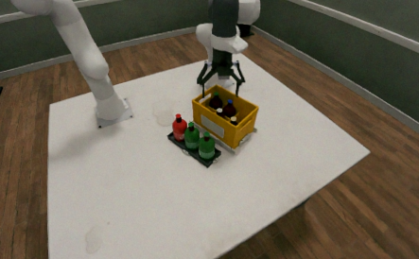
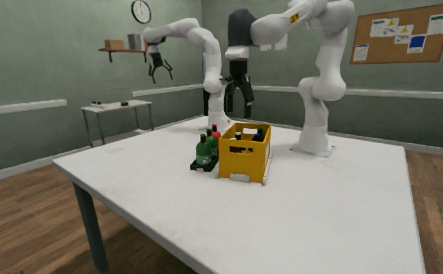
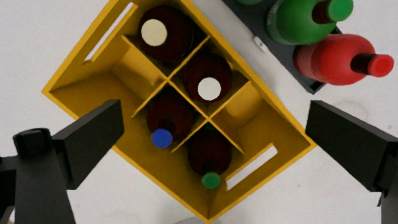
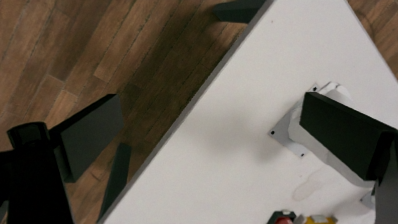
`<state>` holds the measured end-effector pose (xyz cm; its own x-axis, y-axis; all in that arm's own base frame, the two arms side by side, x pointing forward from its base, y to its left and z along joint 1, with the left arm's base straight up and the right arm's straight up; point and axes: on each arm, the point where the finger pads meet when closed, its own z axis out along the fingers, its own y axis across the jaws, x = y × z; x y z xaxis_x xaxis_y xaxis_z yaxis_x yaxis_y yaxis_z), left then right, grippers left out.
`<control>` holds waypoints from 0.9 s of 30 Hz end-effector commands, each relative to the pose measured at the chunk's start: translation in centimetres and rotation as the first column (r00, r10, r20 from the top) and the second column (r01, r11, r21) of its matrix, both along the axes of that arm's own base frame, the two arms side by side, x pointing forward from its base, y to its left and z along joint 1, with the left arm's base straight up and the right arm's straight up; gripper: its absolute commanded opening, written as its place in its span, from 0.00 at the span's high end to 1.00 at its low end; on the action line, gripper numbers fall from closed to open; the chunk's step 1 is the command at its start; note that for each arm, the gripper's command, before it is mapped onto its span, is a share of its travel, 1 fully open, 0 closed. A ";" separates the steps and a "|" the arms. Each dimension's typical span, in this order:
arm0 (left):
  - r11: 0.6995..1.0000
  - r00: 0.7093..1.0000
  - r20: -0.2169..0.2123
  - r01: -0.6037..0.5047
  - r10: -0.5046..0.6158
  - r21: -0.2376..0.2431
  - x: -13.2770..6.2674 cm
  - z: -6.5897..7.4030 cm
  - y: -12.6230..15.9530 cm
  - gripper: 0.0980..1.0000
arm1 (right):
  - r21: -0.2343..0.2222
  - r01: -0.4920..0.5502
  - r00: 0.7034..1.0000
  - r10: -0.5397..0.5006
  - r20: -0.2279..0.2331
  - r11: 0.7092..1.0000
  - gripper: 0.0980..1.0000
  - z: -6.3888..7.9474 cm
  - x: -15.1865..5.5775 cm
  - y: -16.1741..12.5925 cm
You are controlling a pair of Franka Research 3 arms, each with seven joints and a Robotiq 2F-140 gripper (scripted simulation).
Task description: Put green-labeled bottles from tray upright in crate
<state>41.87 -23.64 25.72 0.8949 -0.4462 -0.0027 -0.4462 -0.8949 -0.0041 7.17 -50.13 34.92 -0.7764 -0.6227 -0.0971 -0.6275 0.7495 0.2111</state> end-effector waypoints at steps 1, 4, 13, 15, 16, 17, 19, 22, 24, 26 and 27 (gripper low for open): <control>1.000 1.000 0.002 0.004 -0.004 -0.006 0.0 0.1 -0.2 0.00 | -0.039 -0.089 0.995 0.091 0.040 0.995 0.00 0.7 -0.4 -1.3; 1.000 1.000 0.002 0.004 -0.004 -0.006 0.0 0.1 -0.2 0.00 | -0.072 -0.093 0.994 0.097 0.048 0.993 0.00 1.6 -1.3 -2.1; 1.000 1.000 0.002 0.004 -0.004 -0.006 0.0 0.1 -0.2 0.00 | -0.155 -0.103 0.992 0.113 0.058 0.982 0.00 4.1 -3.7 -3.9; 1.000 1.000 0.002 0.004 -0.004 -0.006 0.0 0.1 -0.2 0.00 | -0.176 -0.106 0.991 0.118 0.059 0.979 0.00 4.8 -4.4 -4.4; 1.000 1.000 0.002 0.004 -0.004 -0.006 0.0 0.1 -0.2 0.00 | -0.187 -0.107 0.991 0.120 0.060 0.977 0.00 5.1 -4.7 -4.6; 1.000 1.000 0.002 0.004 -0.004 -0.006 0.0 0.1 -0.2 0.00 | -0.197 -0.108 0.991 0.122 0.060 0.974 0.00 5.4 -5.0 -4.8; 1.000 1.000 0.002 0.004 -0.004 -0.006 0.0 0.1 -0.2 0.00 | -0.215 -0.111 0.990 0.126 0.059 0.970 0.00 6.1 -5.6 -5.1; 1.000 1.000 0.002 0.004 -0.004 -0.006 0.0 0.1 -0.2 0.00 | -0.223 -0.112 0.990 0.128 0.059 0.968 0.00 6.3 -5.9 -5.3; 1.000 1.000 0.002 0.004 -0.004 -0.006 0.0 0.1 -0.2 0.00 | -0.225 -0.112 0.990 0.128 0.059 0.968 0.00 6.4 -5.9 -5.3; 1.000 1.000 0.002 0.004 -0.004 -0.006 0.0 0.1 -0.2 0.00 | -0.225 -0.112 0.990 0.128 0.059 0.968 0.00 6.4 -5.9 -5.3; 1.000 1.000 0.002 0.004 -0.004 -0.006 0.0 0.1 -0.2 0.00 | -0.225 -0.112 0.990 0.128 0.059 0.968 0.00 6.4 -5.9 -5.3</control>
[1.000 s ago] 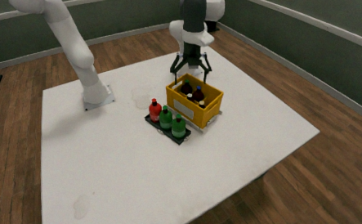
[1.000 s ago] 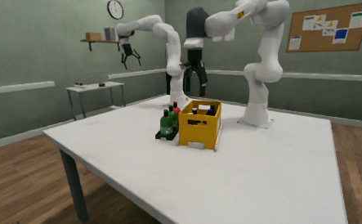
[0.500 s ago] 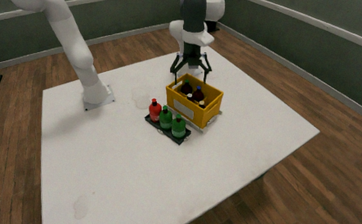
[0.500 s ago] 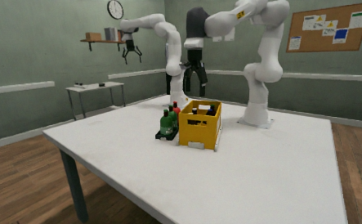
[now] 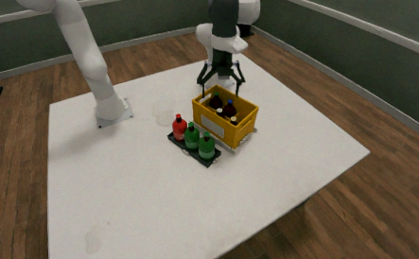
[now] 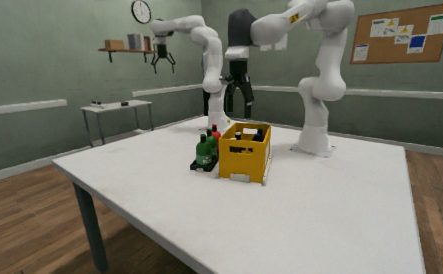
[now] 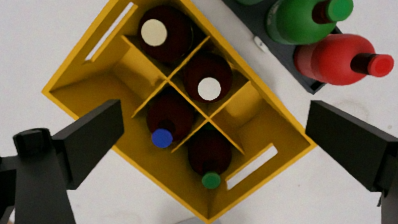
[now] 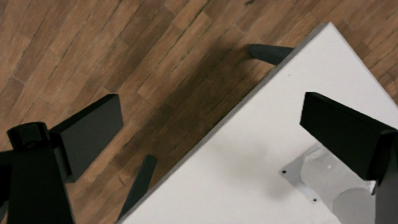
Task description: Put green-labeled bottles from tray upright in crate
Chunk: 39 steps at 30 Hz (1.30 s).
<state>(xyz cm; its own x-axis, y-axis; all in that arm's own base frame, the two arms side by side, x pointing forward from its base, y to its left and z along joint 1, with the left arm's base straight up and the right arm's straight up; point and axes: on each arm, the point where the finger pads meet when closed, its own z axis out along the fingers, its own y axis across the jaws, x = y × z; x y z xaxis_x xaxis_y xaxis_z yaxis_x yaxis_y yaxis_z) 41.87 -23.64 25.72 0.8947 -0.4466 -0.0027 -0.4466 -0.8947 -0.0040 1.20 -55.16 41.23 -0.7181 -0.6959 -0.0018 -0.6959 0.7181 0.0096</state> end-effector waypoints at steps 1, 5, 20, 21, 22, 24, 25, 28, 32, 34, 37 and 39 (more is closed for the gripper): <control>1.000 1.000 0.002 0.003 -0.003 -0.006 0.0 0.1 -0.2 0.00 | -0.008 -0.039 0.999 0.039 0.005 0.999 0.00 0.1 0.1 -0.3; 1.000 1.000 0.002 0.003 -0.003 -0.006 0.0 0.1 -0.2 0.00 | -0.008 -0.039 0.999 0.039 0.005 0.999 0.00 0.1 0.1 -0.3; 1.000 1.000 0.000 0.000 0.000 0.000 0.0 0.0 0.0 0.00 | -0.008 -0.039 0.999 0.039 0.005 0.999 0.00 0.1 0.1 -0.3; 1.000 1.000 0.000 0.000 0.000 0.000 0.0 0.0 0.0 0.00 | -0.008 -0.039 0.999 0.039 0.005 0.999 0.00 0.1 0.1 -0.3; 1.000 1.000 0.000 0.000 0.000 0.000 0.0 0.0 0.0 0.00 | -0.008 -0.039 0.999 0.039 0.005 0.999 0.00 0.1 0.1 -0.3; 1.000 1.000 0.000 0.000 0.000 0.000 0.0 0.0 0.0 1.00 | -0.008 -0.039 0.999 0.039 0.005 0.999 0.00 0.1 0.1 -0.3; 1.000 1.000 0.000 0.000 0.000 0.000 0.0 0.0 0.0 1.00 | -0.008 -0.039 0.999 0.039 0.005 0.999 0.00 0.1 0.1 -0.3; 1.000 1.000 0.000 0.000 0.000 0.000 0.0 0.0 0.0 1.00 | -0.008 -0.039 0.999 0.039 0.005 0.999 0.00 0.1 0.1 -0.3; 1.000 1.000 0.000 0.000 0.000 0.000 0.0 0.0 0.0 1.00 | -0.008 -0.039 0.999 0.039 0.005 0.999 0.00 0.1 0.1 -0.3; 1.000 1.000 0.000 0.000 0.000 0.000 0.0 0.0 0.0 1.00 | -0.008 -0.039 0.999 0.039 0.005 0.999 0.00 0.1 0.1 -0.3; 1.000 1.000 0.000 0.000 0.000 0.000 0.0 0.0 0.0 1.00 | -0.008 -0.039 0.999 0.039 0.005 0.999 0.00 0.1 0.1 -0.3; 1.000 1.000 0.000 0.000 0.000 0.000 0.0 0.0 0.0 1.00 | -0.008 -0.039 0.999 0.039 0.005 0.999 0.00 0.1 0.1 -0.3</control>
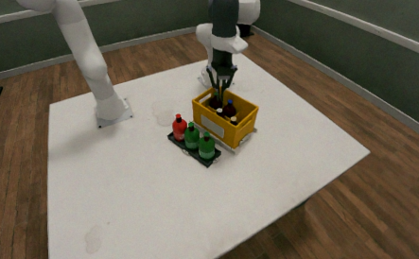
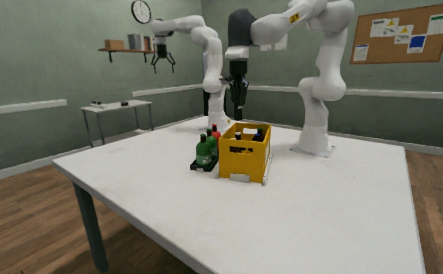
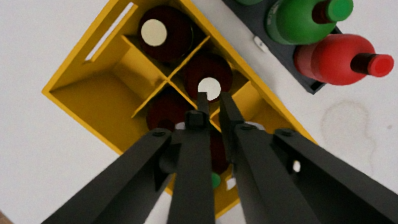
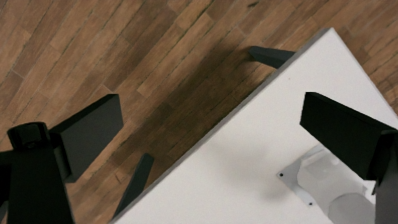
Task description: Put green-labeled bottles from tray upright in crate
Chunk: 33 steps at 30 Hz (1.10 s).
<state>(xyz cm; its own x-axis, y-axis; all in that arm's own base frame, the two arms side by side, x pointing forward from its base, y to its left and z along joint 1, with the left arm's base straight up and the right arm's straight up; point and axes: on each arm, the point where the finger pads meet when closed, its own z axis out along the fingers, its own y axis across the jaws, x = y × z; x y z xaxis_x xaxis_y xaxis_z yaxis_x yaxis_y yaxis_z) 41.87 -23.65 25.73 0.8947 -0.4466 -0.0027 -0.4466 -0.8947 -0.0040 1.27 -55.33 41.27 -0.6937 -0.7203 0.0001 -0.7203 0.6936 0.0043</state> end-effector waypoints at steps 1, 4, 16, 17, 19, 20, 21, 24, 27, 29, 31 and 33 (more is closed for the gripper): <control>1.000 1.000 0.000 0.000 0.000 0.000 0.0 0.0 0.0 1.00 | -0.003 -0.004 1.000 0.004 0.003 1.000 0.00 0.0 0.0 -0.1; 1.000 1.000 0.000 0.000 0.000 0.000 0.0 0.0 0.0 1.00 | -0.003 -0.004 1.000 0.004 0.003 1.000 0.00 0.0 0.0 -0.1; 1.000 1.000 0.000 0.000 0.000 0.000 0.0 0.0 0.0 1.00 | -0.003 -0.004 1.000 0.004 0.003 1.000 0.00 0.0 0.0 -0.1; 1.000 1.000 0.000 0.000 0.000 0.000 0.0 0.0 0.0 1.00 | -0.003 -0.004 1.000 0.004 0.003 1.000 0.00 0.0 0.0 -0.1; 1.000 1.000 0.000 0.000 0.000 0.000 0.0 0.0 0.0 1.00 | -0.003 -0.004 1.000 0.004 0.003 1.000 0.00 0.0 0.0 -0.1; 1.000 1.000 0.000 0.000 0.000 0.000 0.0 0.0 -0.1 1.00 | -0.003 -0.004 1.000 0.004 0.003 1.000 0.00 0.0 0.0 -0.1; 1.000 1.000 0.000 -0.001 0.001 0.000 0.1 0.0 -0.2 1.00 | -0.003 -0.004 1.000 0.004 0.003 1.000 0.00 0.0 0.0 -0.1; 1.000 1.000 0.001 -0.003 0.003 0.002 0.3 0.1 -0.9 1.00 | -0.003 -0.004 1.000 0.004 0.003 1.000 0.00 0.0 0.0 -0.1; 1.000 1.000 0.003 -0.006 0.006 0.004 0.7 0.2 -2.2 1.00 | -0.003 -0.004 1.000 0.004 0.003 1.000 0.00 0.0 0.0 -0.1; 1.000 1.000 0.005 -0.011 0.011 0.006 1.1 0.3 -4.1 1.00 | -0.003 -0.004 1.000 0.004 0.003 1.000 0.00 0.0 0.0 -0.1; 1.000 1.000 0.006 -0.017 0.017 0.006 1.6 0.4 -6.3 1.00 | -0.003 -0.004 1.000 0.004 0.003 1.000 0.00 0.0 0.0 -0.1; 1.000 1.000 0.007 -0.023 0.023 0.006 1.9 0.4 -8.8 1.00 | -0.003 -0.004 1.000 0.004 0.003 1.000 0.00 0.0 0.0 -0.1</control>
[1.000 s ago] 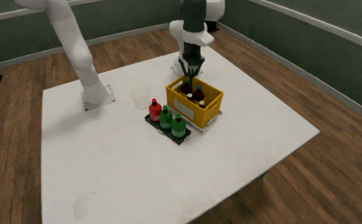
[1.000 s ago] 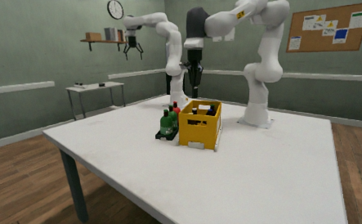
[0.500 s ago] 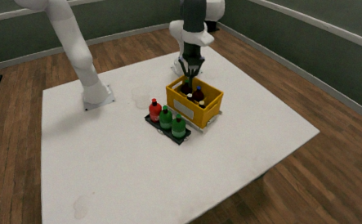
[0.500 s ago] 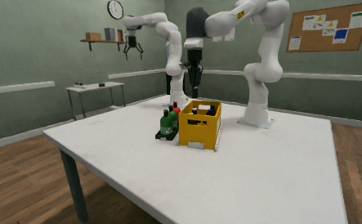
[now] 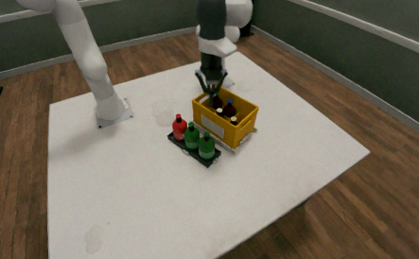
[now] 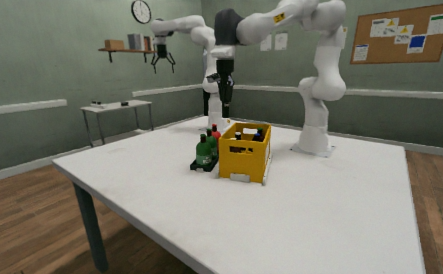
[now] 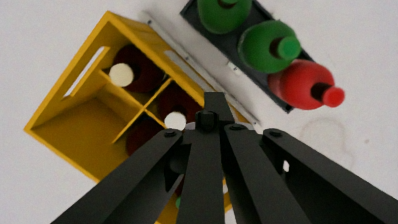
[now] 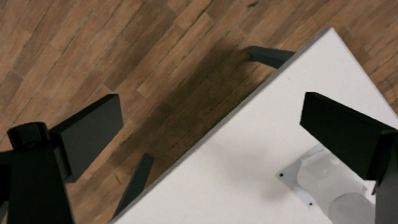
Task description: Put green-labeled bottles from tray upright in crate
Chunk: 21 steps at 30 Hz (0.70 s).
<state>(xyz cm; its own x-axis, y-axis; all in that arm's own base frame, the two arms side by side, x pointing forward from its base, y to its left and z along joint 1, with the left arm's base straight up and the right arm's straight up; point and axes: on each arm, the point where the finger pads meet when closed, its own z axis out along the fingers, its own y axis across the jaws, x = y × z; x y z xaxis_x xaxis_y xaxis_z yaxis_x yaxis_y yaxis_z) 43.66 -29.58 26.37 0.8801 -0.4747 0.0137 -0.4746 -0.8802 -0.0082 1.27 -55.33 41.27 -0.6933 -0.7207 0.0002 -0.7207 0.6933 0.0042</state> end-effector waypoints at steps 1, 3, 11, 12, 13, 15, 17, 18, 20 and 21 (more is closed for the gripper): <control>0.998 0.998 -0.010 -0.058 0.058 0.008 0.2 -0.3 -4.1 1.00 | -0.003 -0.004 1.000 0.004 0.003 1.000 0.00 0.0 0.0 -0.1; 0.998 0.998 -0.011 -0.064 0.064 0.006 0.3 -0.4 -6.3 1.00 | -0.003 -0.004 1.000 0.004 0.003 1.000 0.00 0.0 0.0 -0.1; 0.997 0.997 -0.016 -0.073 0.073 -0.001 0.3 -0.6 -9.7 1.00 | -0.003 -0.004 1.000 0.004 0.003 1.000 0.00 0.0 0.0 -0.1; 0.997 0.997 -0.016 -0.073 0.073 -0.001 0.3 -0.6 -9.8 1.00 | -0.003 -0.004 1.000 0.004 0.003 1.000 0.00 0.0 0.0 -0.1; 0.997 0.997 -0.016 -0.073 0.073 -0.001 0.3 -0.6 -9.8 1.00 | -0.003 -0.004 1.000 0.004 0.003 1.000 0.00 0.0 0.0 -0.1; 0.997 0.997 -0.016 -0.073 0.073 -0.001 0.3 -0.6 -9.8 0.62 | -0.003 -0.004 1.000 0.004 0.003 1.000 0.00 0.0 0.0 -0.1; 0.997 0.997 -0.016 -0.073 0.073 -0.001 0.3 -0.6 -9.8 0.62 | -0.003 -0.004 1.000 0.004 0.003 1.000 0.00 0.0 0.0 -0.1; 0.997 0.997 -0.016 -0.073 0.073 -0.001 0.3 -0.6 -9.8 0.62 | -0.003 -0.004 1.000 0.004 0.003 1.000 0.00 0.0 0.0 -0.1; 0.997 0.997 -0.016 -0.073 0.073 -0.001 0.3 -0.6 -9.8 0.62 | -0.003 -0.004 1.000 0.004 0.003 1.000 0.00 0.0 0.0 -0.1; 0.997 0.997 -0.016 -0.073 0.073 -0.001 0.3 -0.6 -9.8 0.62 | -0.003 -0.004 1.000 0.004 0.003 1.000 0.00 0.0 0.0 -0.1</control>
<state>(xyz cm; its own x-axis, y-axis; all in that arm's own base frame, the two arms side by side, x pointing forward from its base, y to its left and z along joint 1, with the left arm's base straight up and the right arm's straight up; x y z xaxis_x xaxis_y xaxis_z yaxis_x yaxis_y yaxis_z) 44.01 -39.55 25.84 0.8990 -0.4380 0.0059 -0.4380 -0.8989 0.0069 1.27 -55.33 41.27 -0.6933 -0.7207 0.0002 -0.7207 0.6933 0.0042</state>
